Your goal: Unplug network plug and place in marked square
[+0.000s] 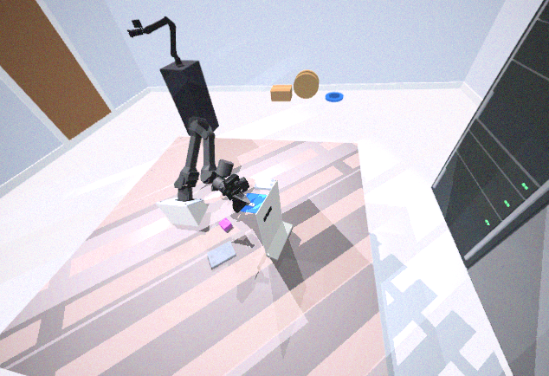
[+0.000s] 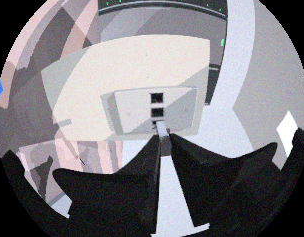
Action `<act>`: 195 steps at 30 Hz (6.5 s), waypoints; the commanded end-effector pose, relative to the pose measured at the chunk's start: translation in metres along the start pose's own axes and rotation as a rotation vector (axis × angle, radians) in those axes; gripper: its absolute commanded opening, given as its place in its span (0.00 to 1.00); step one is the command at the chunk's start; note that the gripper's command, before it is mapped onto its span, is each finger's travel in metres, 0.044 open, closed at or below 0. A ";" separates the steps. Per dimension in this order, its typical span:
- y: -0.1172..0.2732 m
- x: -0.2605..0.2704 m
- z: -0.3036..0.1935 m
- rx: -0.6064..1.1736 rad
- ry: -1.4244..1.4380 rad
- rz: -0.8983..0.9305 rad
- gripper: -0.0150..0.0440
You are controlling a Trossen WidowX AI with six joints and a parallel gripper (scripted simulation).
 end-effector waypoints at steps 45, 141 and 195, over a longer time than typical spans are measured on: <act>0.037 0.018 0.054 -0.433 0.283 0.457 0.25; 0.090 0.122 0.114 -0.894 0.398 0.762 0.52; 0.092 0.072 0.092 -0.881 0.408 0.772 0.52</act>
Point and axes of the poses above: the point midway between the two fingers, 35 mm back from their tips, its own y axis back along the fingers, its own x axis across the jaws, z = x × y, the point moved 3 cm from there along y, back along the fingers, and after that the axes turned 10 degrees about y, right-handed, at the moved point
